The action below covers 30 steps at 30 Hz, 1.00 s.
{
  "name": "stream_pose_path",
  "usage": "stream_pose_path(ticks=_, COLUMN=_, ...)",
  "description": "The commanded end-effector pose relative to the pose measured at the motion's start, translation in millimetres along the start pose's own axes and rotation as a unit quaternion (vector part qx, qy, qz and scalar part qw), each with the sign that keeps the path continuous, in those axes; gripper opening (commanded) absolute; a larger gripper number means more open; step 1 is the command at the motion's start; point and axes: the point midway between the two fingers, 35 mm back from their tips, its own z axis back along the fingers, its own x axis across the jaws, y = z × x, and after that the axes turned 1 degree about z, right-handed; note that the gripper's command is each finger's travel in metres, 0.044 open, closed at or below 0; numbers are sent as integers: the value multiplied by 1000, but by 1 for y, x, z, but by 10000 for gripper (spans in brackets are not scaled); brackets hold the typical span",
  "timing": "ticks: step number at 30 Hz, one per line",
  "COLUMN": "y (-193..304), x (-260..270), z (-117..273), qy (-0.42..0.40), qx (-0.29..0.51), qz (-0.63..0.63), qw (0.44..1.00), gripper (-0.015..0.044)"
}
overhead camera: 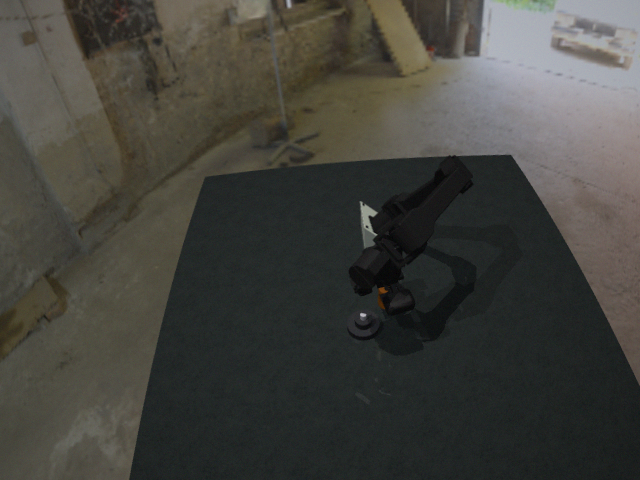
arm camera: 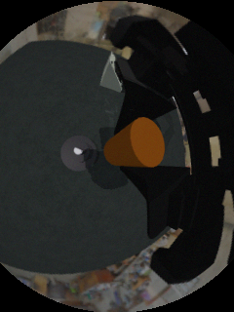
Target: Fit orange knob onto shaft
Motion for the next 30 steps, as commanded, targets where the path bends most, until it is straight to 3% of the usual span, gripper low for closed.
stream_pose_path(ticks=1, y=-14, x=-4, z=-3, qy=0, qx=-1, qz=1, qw=1000, gripper=0)
stream_pose_path(ticks=15, y=-52, x=-17, z=-20, qy=2, qx=-1, qz=8, qw=1000, gripper=0)
stream_pose_path(ticks=30, y=-53, x=-17, z=-46, qy=2, qx=0, qz=8, qw=1000, gripper=0)
